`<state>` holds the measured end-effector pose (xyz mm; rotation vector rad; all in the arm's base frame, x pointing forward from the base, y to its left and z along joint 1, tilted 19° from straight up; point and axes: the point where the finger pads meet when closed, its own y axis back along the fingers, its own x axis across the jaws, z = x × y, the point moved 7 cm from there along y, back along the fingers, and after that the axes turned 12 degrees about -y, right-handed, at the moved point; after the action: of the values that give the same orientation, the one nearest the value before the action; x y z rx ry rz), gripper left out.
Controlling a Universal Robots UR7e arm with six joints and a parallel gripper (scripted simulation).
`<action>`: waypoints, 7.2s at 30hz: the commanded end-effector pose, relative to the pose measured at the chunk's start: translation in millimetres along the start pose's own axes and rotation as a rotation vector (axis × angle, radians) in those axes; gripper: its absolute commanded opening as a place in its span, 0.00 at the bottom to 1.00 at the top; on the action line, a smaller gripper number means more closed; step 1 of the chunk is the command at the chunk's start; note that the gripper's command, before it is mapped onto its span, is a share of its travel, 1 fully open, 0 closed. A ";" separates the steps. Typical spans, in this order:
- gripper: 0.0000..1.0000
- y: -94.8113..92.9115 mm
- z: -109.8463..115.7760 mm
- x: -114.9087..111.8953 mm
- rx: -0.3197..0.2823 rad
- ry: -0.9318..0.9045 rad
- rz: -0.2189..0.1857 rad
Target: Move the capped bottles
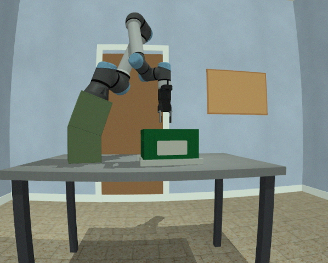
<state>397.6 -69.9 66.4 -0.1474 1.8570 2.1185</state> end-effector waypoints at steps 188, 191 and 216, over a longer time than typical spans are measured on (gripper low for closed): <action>1.00 -18.9 -123.5 64.1 0.006 0.779 0.002; 1.00 -24.3 -123.4 63.9 0.005 0.779 0.002; 1.00 -37.6 -124.4 62.2 0.005 0.778 0.002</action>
<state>331.8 -175.5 -5.0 -1.0997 2.2195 2.2416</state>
